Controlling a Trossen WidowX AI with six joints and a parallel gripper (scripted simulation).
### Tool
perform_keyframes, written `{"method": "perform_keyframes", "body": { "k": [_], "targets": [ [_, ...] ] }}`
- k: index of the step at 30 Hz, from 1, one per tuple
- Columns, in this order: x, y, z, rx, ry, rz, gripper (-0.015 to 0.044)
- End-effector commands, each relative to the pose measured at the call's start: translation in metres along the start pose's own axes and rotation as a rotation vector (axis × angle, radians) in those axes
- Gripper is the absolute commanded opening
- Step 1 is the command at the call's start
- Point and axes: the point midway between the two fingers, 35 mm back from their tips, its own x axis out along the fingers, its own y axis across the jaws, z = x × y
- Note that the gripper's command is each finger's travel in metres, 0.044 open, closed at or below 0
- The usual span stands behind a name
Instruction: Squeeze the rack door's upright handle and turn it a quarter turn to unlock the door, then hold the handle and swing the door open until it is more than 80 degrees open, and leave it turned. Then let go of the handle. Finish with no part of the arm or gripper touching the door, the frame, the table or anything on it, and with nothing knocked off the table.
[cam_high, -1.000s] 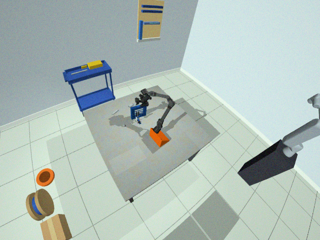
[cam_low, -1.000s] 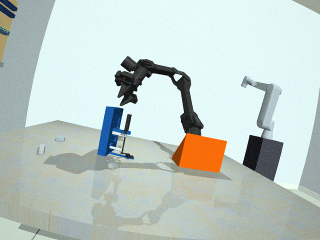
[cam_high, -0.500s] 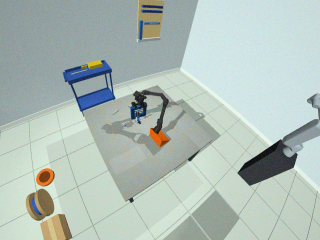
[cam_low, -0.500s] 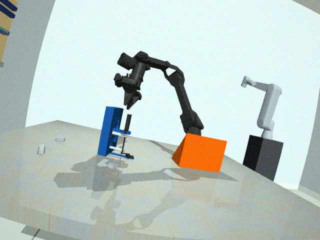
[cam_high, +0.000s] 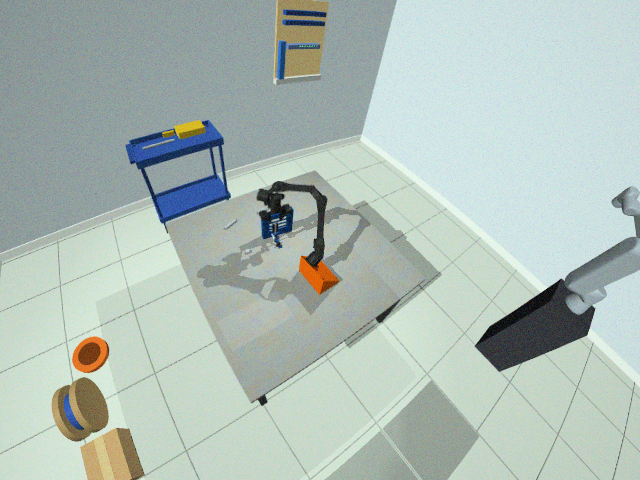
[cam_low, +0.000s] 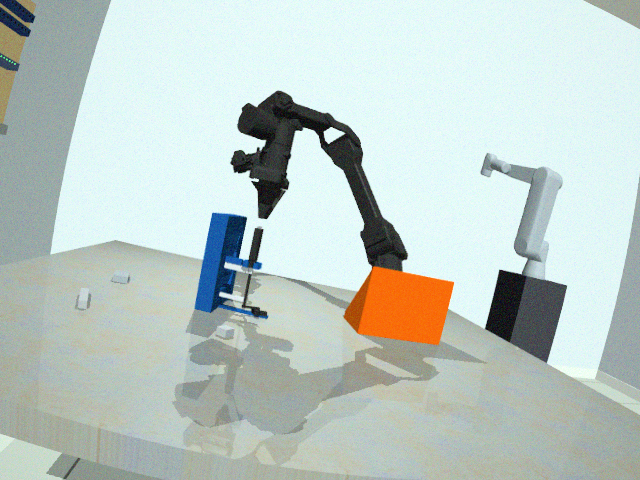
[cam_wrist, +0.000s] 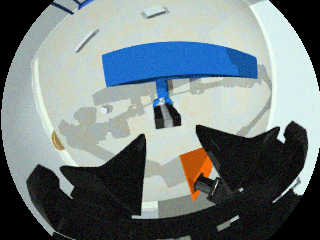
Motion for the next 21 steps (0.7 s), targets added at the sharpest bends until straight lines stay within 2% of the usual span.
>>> {"method": "perform_keyframes", "body": {
  "k": [1, 21],
  "targets": [
    [0.0, 0.0, 0.003, 0.007, -0.008, -0.007, 0.0282],
    [0.032, 0.001, 0.005, 0.007, -0.008, -0.007, 0.0282]
  ]
}}
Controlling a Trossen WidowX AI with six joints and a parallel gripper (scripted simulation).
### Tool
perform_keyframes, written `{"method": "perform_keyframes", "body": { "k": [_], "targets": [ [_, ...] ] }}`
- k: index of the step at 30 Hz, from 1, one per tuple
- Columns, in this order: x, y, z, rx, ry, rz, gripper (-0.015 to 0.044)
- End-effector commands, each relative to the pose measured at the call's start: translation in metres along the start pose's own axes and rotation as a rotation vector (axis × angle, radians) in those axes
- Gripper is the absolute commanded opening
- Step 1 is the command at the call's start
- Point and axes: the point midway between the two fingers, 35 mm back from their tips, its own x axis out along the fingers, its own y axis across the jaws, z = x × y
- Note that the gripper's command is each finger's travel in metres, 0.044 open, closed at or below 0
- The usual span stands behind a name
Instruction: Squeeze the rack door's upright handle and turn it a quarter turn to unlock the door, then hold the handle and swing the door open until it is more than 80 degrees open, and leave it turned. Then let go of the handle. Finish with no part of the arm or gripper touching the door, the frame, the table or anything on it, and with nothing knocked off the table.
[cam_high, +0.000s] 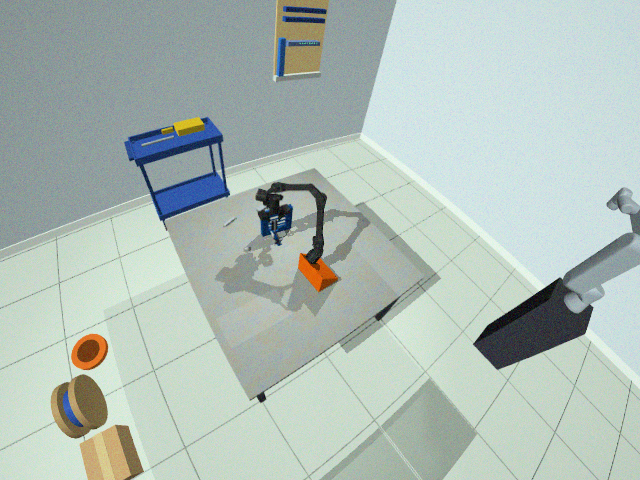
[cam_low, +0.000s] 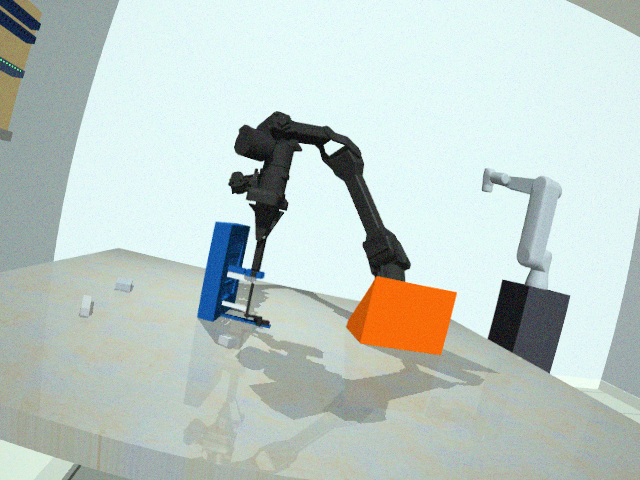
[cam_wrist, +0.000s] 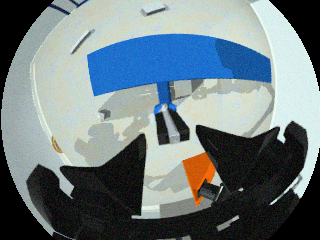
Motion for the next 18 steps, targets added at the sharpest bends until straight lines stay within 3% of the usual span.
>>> {"method": "perform_keyframes", "body": {
  "k": [1, 18],
  "targets": [
    [0.007, -0.001, -0.001, -0.007, -0.002, -0.004, 0.0282],
    [0.034, -0.002, -0.002, -0.006, -0.002, -0.006, 0.0282]
  ]
}}
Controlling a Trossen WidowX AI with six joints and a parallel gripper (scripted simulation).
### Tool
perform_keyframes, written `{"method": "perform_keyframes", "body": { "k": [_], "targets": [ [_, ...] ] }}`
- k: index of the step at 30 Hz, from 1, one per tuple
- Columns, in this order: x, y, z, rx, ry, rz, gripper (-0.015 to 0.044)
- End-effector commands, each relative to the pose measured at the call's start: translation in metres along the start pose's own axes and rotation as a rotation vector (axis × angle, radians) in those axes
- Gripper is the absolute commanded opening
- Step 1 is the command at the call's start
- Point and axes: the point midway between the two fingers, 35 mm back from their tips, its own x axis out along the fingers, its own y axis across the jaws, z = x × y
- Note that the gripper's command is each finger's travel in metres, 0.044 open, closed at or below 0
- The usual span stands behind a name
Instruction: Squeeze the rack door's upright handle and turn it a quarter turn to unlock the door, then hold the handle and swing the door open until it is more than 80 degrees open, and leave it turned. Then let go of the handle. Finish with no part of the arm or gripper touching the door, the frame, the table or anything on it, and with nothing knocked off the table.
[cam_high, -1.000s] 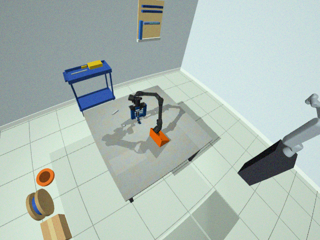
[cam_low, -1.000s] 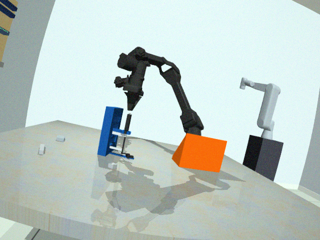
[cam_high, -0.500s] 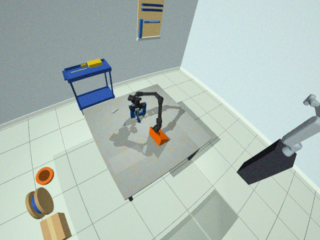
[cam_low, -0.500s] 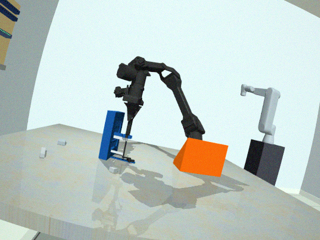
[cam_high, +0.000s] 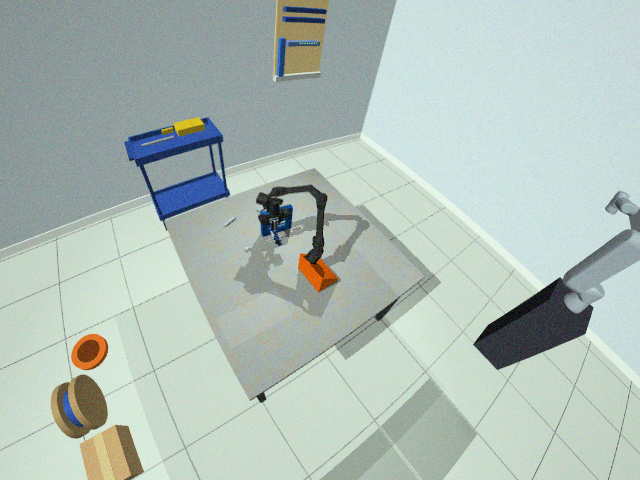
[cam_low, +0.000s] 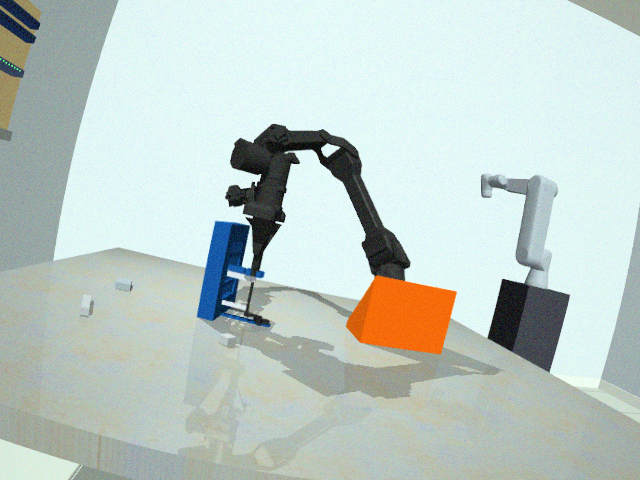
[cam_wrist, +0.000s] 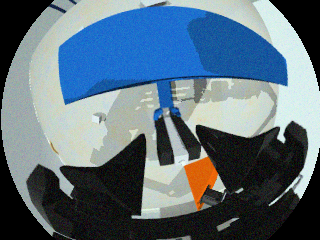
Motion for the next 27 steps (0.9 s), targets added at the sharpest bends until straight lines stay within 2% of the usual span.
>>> {"method": "perform_keyframes", "body": {
  "k": [1, 5, 12, 27],
  "targets": [
    [0.0068, -0.001, -0.0016, -0.007, -0.002, -0.005, 0.0282],
    [0.0107, -0.0014, -0.002, -0.007, -0.002, -0.005, 0.0282],
    [0.0107, -0.0014, -0.002, -0.007, -0.002, -0.005, 0.0099],
    [0.0107, -0.0014, -0.002, -0.007, -0.002, -0.005, 0.001]
  ]
}}
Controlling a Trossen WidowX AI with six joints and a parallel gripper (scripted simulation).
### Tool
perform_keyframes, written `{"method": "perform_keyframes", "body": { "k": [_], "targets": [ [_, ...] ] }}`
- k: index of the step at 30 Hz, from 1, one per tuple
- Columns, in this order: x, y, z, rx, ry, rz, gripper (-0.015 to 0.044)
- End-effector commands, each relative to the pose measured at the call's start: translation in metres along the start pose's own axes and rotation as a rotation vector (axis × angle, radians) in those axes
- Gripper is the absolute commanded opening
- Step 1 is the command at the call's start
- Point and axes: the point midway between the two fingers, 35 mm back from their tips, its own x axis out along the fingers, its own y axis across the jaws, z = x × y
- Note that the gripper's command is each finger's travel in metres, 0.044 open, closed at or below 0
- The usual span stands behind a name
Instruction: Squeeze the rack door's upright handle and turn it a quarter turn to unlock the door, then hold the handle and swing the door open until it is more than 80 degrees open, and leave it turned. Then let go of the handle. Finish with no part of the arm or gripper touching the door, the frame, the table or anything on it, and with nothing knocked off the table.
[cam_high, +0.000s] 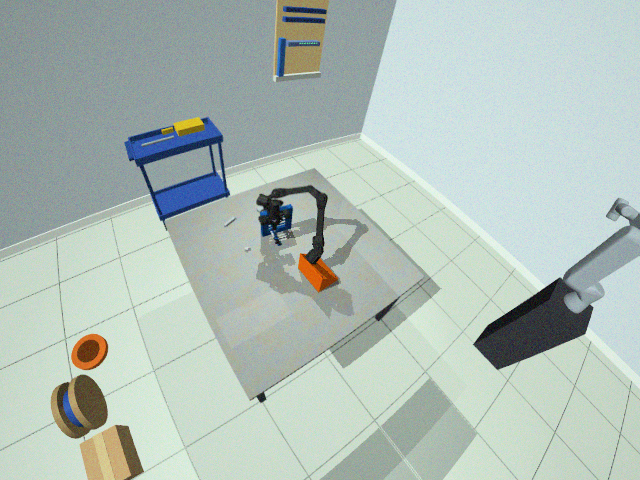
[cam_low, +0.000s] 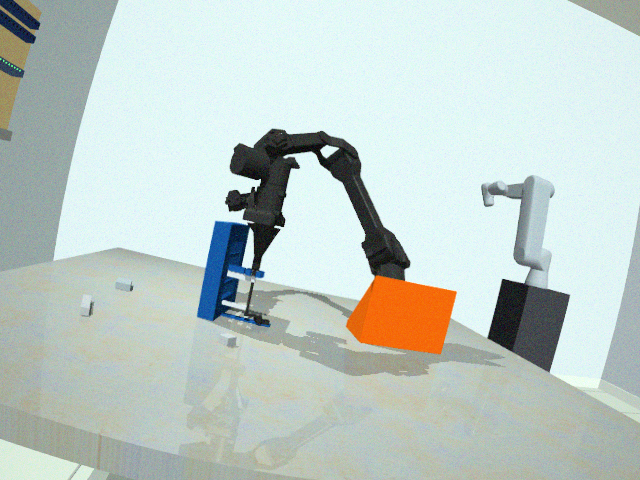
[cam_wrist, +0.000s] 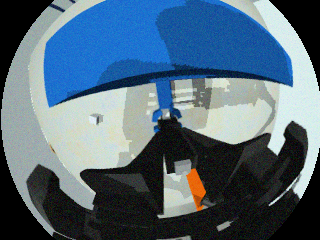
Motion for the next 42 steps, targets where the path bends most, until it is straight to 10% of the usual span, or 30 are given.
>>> {"method": "perform_keyframes", "body": {
  "k": [1, 42],
  "targets": [
    [0.0003, -0.0001, -0.0002, -0.004, -0.001, 0.0, 0.001],
    [0.0003, 0.0, -0.0002, -1.915, 0.0, -0.001, 0.001]
  ]
}}
